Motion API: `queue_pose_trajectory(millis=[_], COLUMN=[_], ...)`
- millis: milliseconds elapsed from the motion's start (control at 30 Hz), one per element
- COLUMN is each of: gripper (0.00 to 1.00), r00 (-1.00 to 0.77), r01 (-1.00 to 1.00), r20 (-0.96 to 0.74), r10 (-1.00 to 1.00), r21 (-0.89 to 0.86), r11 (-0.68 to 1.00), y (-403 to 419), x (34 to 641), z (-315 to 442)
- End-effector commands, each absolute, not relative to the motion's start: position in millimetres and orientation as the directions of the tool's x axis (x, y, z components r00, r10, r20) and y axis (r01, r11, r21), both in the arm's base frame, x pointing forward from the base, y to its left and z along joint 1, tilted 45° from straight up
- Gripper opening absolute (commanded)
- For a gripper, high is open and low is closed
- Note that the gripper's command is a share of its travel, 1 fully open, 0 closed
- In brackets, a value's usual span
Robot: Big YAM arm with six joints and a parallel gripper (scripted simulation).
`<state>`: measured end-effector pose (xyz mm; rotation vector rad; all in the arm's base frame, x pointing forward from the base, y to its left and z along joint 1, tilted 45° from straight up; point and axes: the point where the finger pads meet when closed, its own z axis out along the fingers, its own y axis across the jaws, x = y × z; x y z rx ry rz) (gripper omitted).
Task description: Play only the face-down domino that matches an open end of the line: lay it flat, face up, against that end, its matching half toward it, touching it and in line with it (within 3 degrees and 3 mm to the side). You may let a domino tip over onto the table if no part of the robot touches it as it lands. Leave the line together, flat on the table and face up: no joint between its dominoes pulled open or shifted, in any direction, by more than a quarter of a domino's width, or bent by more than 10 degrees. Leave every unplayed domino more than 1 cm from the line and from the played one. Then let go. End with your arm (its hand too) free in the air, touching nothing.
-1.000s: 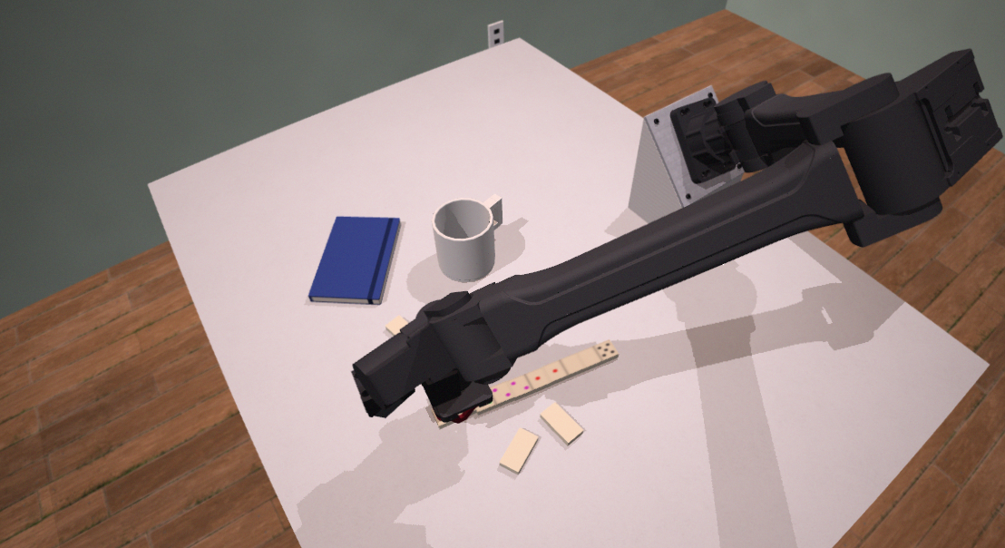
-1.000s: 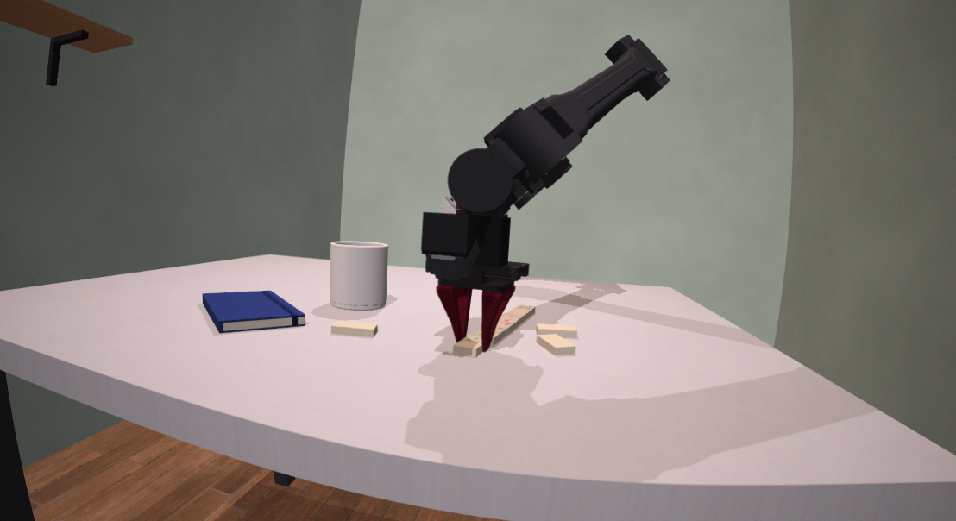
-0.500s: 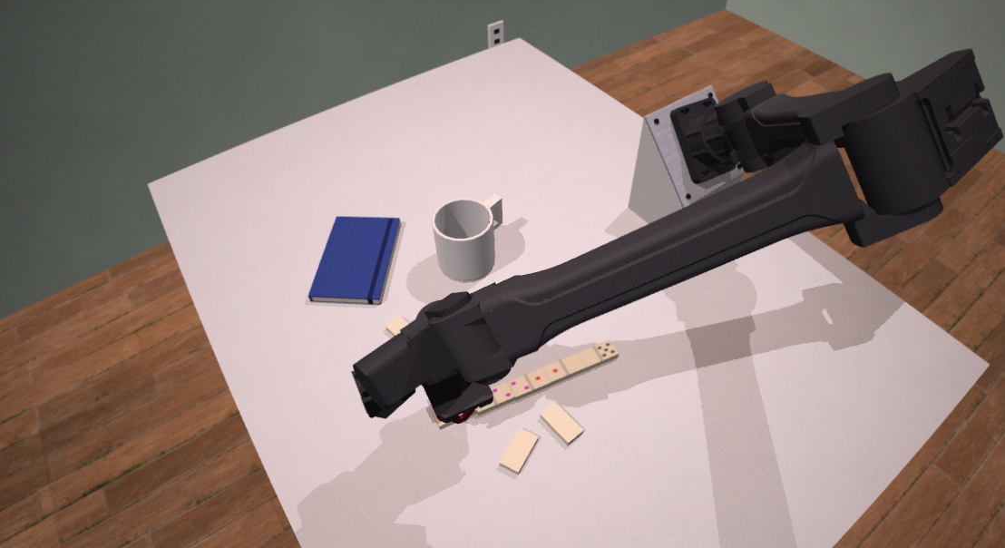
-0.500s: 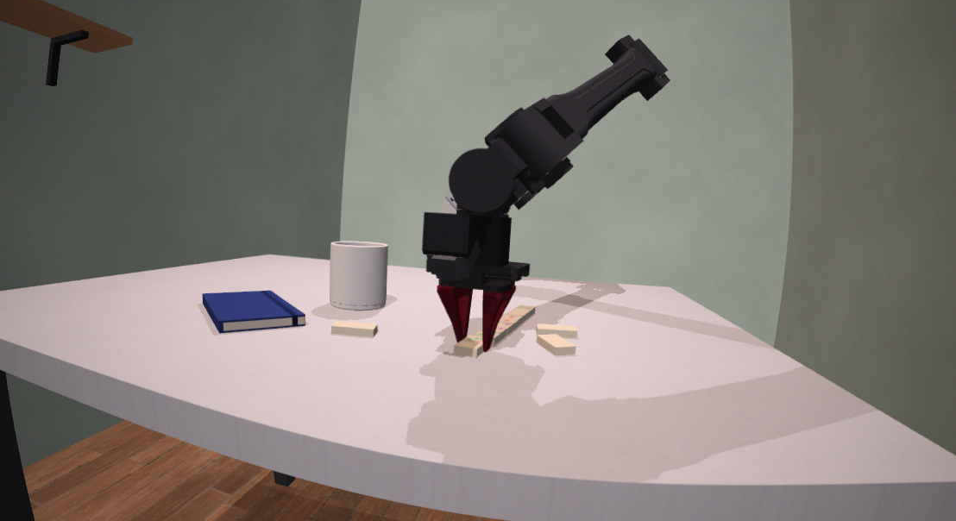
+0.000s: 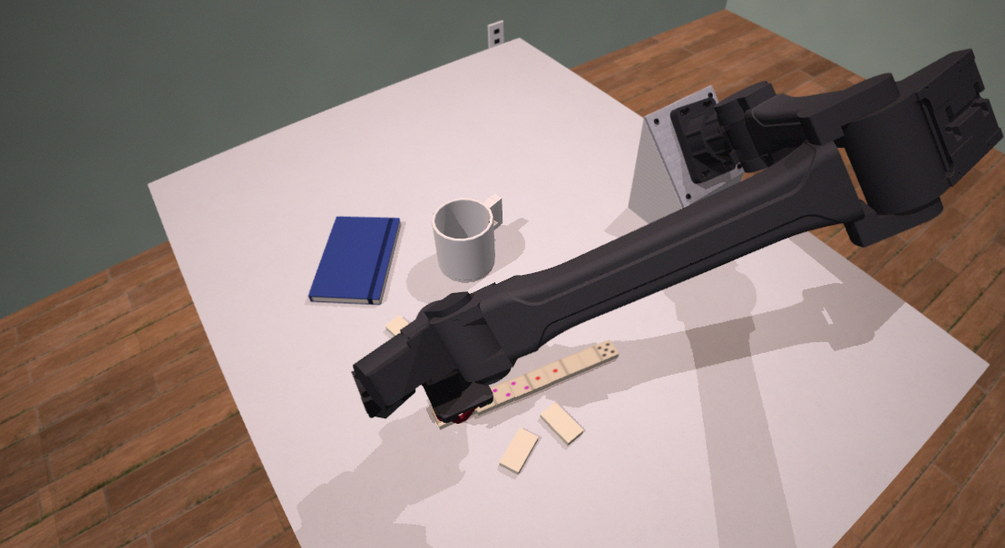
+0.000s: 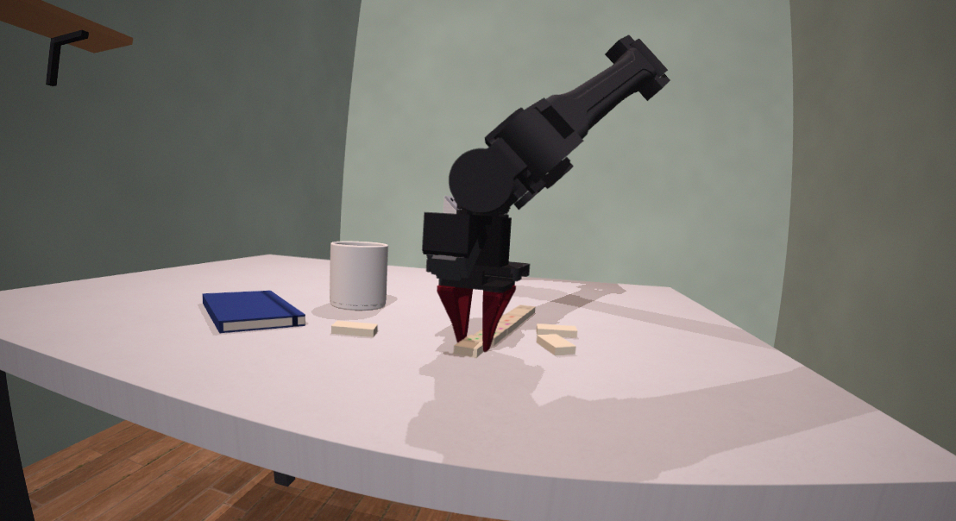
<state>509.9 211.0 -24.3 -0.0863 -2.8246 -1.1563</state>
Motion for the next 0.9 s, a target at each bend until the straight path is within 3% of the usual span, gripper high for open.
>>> queue_pose_trajectory(millis=[0, 867], gripper=[0.22, 0.22], r00=[-0.997, -0.996], r01=[0.057, 0.071], r20=[0.074, 0.086], r10=[0.007, 0.016], r21=[0.700, 0.698], r11=[0.712, 0.712], y=[220, 213], x=[515, 514], z=[-12, -17])
